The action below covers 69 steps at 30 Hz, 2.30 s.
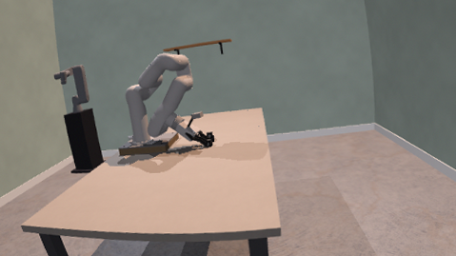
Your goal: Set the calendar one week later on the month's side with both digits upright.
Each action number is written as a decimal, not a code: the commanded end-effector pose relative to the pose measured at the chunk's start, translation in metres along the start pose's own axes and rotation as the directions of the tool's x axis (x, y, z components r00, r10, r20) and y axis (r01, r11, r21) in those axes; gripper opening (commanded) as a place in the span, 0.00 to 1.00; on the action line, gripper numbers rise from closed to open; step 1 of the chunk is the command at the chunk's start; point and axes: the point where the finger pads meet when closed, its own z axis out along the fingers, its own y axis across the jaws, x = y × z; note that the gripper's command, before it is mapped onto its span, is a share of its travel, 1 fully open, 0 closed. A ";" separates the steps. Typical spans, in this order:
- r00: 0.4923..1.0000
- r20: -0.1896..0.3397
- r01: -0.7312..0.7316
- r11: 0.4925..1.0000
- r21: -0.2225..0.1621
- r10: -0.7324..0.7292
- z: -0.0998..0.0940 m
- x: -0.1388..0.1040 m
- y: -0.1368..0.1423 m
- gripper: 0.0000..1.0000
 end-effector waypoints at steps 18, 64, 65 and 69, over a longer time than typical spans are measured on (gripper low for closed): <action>1.000 -0.001 0.000 1.000 0.000 0.000 0.000 0.001 0.000 0.27; 1.000 -0.001 0.000 1.000 0.000 0.000 0.000 0.001 0.000 0.69; 1.000 -0.001 0.000 1.000 0.000 0.000 0.000 0.001 0.000 0.69; 1.000 -0.001 0.000 1.000 0.000 0.000 -0.001 0.001 0.000 0.69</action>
